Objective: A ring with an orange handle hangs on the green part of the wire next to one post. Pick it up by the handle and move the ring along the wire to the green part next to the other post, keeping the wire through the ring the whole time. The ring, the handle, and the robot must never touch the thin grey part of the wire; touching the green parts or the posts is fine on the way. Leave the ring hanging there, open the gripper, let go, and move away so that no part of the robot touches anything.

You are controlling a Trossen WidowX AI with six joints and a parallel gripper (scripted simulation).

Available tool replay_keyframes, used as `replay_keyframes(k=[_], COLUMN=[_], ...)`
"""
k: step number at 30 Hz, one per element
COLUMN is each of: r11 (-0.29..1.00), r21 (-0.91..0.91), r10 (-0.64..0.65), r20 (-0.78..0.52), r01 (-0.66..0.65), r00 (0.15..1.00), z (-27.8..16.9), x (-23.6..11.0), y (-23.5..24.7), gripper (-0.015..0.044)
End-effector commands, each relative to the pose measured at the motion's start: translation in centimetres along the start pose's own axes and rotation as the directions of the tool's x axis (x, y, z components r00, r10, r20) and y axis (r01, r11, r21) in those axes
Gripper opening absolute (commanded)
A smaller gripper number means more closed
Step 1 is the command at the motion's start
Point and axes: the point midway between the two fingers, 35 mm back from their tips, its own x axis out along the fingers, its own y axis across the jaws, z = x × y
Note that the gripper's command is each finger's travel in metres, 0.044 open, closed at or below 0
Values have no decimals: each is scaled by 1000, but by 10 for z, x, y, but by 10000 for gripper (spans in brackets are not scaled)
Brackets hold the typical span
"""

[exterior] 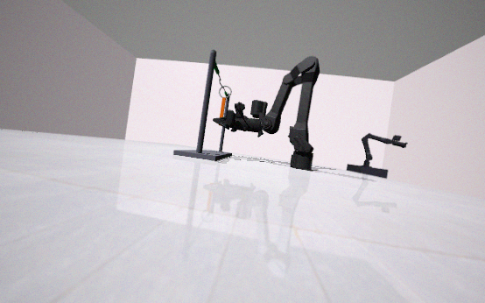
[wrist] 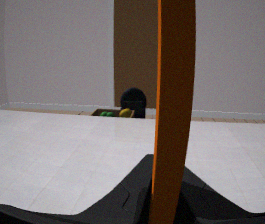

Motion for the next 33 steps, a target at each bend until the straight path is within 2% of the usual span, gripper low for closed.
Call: replay_keyframes(k=[1, 13, 33], r11=[1000, 998, 976], r21=[12, 39, 144], r10=[-8, -39, -119], r20=[-2, -40, -276], r01=[8, 41, 163], r00=[1000, 998, 954], z=[0, 0, 8], x=[-2, -6, -29], y=[6, 18, 48], gripper=[-150, -150, -150])
